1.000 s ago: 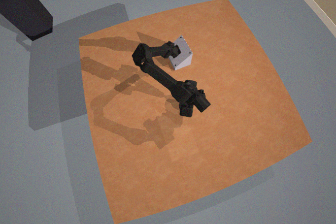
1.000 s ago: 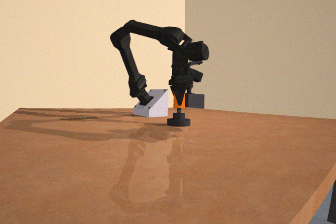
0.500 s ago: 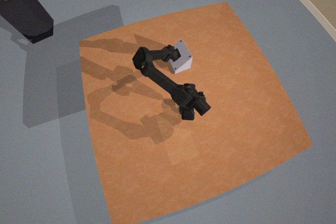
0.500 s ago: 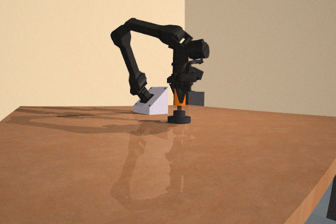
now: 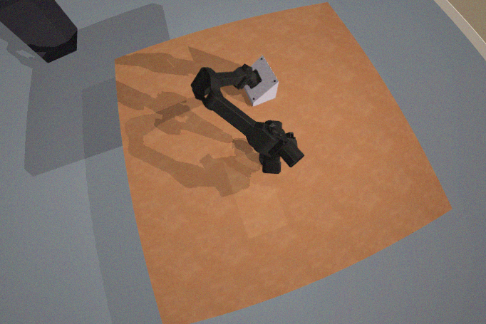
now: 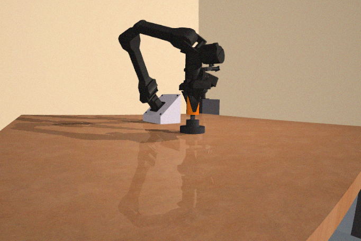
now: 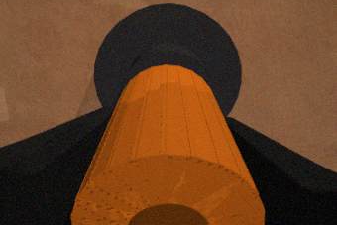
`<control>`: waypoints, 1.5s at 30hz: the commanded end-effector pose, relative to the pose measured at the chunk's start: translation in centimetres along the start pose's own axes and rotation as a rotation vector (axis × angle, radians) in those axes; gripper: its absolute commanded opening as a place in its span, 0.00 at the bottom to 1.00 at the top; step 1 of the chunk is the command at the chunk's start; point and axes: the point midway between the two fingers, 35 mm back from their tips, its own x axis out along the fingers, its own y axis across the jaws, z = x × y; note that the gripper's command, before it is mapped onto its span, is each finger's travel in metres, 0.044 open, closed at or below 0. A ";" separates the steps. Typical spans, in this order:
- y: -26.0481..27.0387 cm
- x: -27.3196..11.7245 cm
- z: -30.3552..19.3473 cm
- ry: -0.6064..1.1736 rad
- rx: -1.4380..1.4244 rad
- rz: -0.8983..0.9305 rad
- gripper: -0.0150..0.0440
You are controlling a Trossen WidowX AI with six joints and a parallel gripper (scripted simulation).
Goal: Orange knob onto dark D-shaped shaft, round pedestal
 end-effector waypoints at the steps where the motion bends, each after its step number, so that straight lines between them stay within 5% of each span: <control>1: 0.0 -0.4 0.1 -0.002 -0.001 -0.003 0.25; 10: 0.0 -0.5 0.3 -0.002 -0.210 -0.003 0.25; 45: 0.0 -0.5 0.0 -0.001 -0.264 -0.003 0.25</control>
